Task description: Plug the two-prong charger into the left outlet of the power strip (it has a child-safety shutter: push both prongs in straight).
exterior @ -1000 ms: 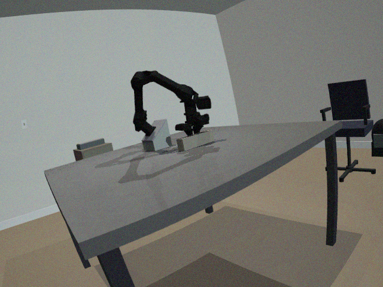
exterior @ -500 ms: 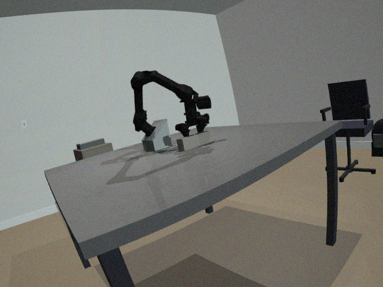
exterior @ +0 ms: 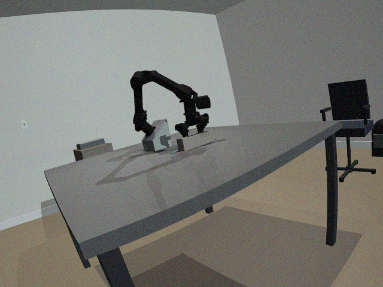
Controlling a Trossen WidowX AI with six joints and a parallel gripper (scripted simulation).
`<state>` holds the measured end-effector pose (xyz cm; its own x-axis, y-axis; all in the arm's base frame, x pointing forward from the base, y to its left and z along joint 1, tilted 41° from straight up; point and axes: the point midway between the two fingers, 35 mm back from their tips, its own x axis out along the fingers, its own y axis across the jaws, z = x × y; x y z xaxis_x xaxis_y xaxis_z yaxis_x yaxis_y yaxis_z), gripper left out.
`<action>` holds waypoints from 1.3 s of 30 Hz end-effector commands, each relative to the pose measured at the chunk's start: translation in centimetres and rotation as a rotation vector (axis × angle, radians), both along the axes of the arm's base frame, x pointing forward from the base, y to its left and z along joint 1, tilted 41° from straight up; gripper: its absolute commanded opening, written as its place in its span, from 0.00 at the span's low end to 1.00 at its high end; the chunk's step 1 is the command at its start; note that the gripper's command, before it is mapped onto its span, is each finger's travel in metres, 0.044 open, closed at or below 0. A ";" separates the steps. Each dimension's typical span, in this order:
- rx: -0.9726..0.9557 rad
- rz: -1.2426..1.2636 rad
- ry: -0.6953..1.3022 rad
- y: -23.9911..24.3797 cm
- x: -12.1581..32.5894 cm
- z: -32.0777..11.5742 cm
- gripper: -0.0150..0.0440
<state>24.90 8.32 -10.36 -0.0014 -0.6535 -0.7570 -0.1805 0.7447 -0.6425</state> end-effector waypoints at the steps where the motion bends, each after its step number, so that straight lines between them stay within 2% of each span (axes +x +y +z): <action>1: -0.002 -0.003 -0.006 -0.1 -0.2 0.0 1.00; 39: 0.002 -0.001 -0.020 -0.4 -2.8 0.0 1.00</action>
<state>22.65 8.02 -10.29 0.0170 -0.6535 -0.7567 -0.1712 0.7438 -0.6461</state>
